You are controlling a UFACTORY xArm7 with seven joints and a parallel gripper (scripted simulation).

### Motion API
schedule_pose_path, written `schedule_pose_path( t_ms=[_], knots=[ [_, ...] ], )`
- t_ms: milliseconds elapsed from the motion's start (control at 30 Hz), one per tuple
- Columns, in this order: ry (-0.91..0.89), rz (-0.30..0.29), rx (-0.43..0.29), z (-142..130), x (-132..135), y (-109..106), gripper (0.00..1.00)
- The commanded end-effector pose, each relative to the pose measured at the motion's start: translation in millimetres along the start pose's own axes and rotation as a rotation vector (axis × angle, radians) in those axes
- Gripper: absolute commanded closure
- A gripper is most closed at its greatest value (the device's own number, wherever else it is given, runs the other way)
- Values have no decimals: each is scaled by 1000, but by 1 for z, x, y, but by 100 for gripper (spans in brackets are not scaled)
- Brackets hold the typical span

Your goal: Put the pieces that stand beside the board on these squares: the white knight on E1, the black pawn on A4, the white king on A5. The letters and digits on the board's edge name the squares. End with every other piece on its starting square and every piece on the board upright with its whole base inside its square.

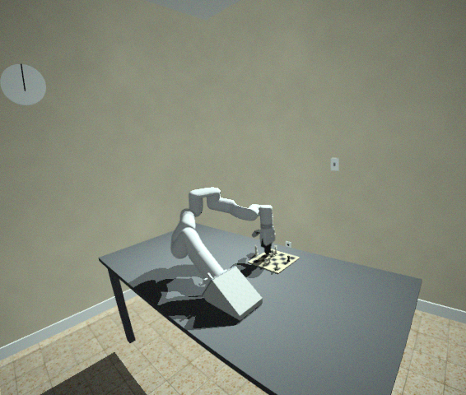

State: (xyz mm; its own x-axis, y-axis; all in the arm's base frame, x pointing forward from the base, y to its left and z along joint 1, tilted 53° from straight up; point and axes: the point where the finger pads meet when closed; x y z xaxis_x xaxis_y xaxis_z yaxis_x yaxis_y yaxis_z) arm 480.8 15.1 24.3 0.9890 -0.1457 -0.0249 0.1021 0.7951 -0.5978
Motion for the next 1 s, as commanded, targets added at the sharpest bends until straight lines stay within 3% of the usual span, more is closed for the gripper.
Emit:
schedule_pose_path(
  t_ms=[0, 33, 200, 233, 700, 967],
  knots=[
    [0, -5, -2, -1, 1, -2, 86],
    [0, -5, -2, -1, 1, -2, 79],
    [0, -5, -2, -1, 1, -2, 73],
    [0, -5, -2, -1, 1, -2, 66],
    [0, -5, -2, -1, 1, -4, 66],
    [0, -5, -2, -1, 1, -31, 66]
  ],
)
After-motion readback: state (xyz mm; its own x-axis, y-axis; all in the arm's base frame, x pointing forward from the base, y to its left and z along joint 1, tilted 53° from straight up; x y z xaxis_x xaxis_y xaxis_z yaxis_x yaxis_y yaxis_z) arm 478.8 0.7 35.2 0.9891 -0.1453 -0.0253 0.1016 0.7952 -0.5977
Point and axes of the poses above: the point where the finger pads meet when closed, its own y axis out along the fingers, its own x axis across the jaws, z = x × y
